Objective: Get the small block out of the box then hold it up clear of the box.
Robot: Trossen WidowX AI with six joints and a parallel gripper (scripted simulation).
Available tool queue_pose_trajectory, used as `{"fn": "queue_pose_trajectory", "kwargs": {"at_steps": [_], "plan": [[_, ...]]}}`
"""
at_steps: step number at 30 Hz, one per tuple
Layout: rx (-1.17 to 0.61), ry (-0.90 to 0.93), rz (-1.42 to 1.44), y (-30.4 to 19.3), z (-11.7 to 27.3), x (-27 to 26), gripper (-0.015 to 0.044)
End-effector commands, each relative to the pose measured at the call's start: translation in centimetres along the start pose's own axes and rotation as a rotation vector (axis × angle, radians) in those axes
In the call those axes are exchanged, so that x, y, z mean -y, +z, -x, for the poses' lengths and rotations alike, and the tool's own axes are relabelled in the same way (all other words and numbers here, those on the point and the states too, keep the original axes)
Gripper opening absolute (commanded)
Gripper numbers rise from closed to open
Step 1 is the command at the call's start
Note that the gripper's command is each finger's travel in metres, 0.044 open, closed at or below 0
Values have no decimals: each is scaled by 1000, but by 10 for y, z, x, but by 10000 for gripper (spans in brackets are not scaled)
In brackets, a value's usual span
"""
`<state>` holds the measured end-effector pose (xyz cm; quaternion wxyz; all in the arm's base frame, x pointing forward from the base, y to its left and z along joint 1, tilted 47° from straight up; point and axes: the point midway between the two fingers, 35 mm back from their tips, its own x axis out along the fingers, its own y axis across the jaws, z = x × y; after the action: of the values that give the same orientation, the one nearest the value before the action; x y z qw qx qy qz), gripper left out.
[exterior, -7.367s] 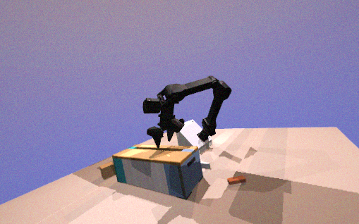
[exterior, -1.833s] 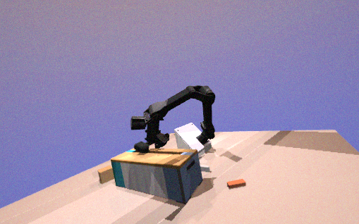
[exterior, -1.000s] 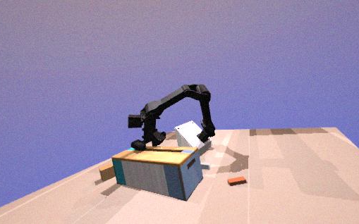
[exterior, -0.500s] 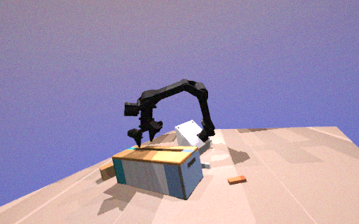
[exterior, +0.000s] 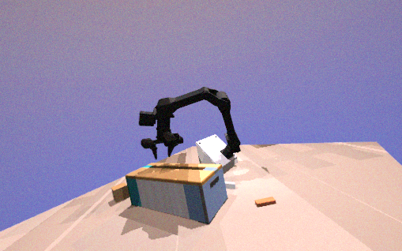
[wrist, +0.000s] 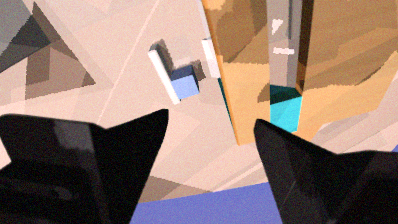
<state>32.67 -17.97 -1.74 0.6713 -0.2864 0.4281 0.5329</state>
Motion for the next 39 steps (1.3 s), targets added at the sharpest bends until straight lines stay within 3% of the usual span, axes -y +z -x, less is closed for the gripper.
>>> {"fn": "queue_pose_trajectory", "kwargs": {"at_steps": [1,6,39], "plan": [[79,-3,-653,-11,-1,-2,285],[143,31,-1169,-18,-2,-3,285],[287,388,-2782,-42,-3,-7,285]]}}
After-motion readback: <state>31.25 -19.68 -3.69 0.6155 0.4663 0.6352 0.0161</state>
